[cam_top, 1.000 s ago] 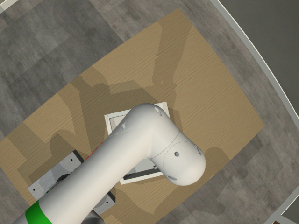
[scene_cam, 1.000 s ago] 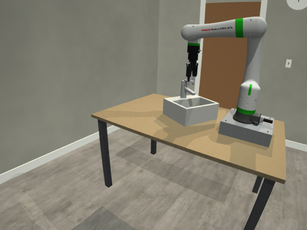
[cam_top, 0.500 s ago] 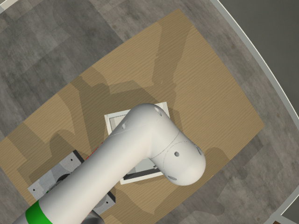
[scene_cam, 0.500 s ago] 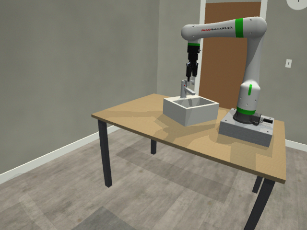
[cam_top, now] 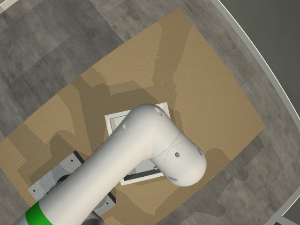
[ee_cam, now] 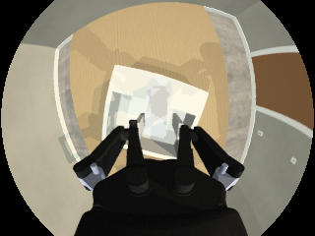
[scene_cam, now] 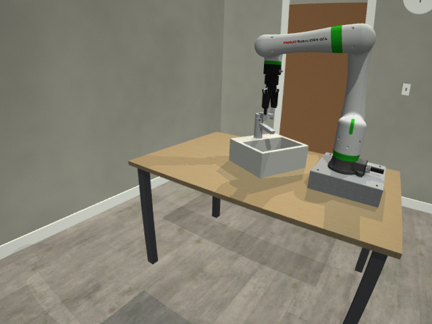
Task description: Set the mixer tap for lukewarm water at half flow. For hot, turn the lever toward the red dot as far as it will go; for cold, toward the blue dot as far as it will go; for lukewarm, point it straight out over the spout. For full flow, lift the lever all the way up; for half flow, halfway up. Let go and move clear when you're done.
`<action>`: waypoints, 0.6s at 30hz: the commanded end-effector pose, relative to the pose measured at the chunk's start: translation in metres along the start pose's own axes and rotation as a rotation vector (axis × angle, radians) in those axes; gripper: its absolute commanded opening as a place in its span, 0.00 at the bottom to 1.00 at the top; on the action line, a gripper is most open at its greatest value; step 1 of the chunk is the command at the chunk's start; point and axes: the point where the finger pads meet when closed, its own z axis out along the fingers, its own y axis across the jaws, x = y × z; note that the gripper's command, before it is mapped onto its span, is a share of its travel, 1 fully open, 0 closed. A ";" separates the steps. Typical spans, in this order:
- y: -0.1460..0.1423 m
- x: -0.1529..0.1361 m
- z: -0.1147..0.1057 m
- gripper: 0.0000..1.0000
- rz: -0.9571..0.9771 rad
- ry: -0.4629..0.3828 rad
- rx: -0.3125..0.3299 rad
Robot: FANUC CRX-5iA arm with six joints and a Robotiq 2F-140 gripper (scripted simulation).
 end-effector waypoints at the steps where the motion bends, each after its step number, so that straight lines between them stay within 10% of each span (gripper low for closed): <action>1: 0.000 0.000 0.000 0.39 0.000 0.000 0.000; 2: 0.000 0.000 0.000 0.39 0.000 0.000 0.000; 3: 0.000 0.000 0.000 0.00 0.000 0.000 0.000; 18: 0.000 0.000 0.000 0.00 0.000 0.000 0.000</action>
